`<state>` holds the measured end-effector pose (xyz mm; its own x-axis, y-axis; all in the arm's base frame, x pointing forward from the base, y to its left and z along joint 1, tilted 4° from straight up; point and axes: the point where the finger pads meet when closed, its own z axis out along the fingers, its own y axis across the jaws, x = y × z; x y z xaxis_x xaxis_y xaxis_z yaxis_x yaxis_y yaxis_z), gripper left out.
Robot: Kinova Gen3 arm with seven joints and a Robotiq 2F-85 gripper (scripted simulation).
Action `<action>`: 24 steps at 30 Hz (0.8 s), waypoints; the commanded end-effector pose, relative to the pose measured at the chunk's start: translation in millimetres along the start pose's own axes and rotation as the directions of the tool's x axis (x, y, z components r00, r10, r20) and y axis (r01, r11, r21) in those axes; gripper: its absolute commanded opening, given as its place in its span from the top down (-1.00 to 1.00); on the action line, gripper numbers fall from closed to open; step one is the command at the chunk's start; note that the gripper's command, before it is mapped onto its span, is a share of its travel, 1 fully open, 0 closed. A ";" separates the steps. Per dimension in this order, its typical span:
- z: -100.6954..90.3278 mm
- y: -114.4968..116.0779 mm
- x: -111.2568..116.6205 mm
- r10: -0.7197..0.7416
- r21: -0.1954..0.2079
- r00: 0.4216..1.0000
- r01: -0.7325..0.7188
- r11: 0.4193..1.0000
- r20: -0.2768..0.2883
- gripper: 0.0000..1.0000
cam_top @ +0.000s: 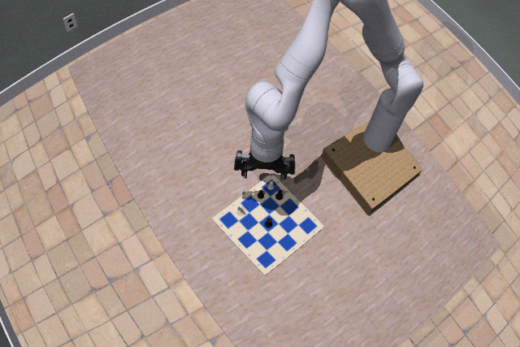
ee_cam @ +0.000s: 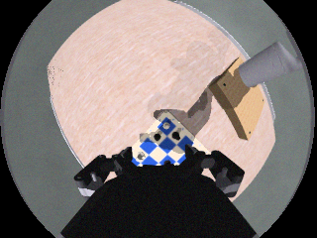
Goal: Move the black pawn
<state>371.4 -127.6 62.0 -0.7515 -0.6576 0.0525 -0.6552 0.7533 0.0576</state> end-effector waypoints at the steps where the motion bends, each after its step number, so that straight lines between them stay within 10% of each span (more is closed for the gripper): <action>1: -11.2 -2.8 -1.0 0.001 0.010 1.000 -0.001 1.000 0.005 -1.00; 24: -72.1 -2.2 -0.7 0.001 0.010 1.000 -0.001 1.000 0.005 -1.00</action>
<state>377.9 -128.9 131.7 -0.7523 -0.6570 0.0495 -0.6549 0.7539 0.0525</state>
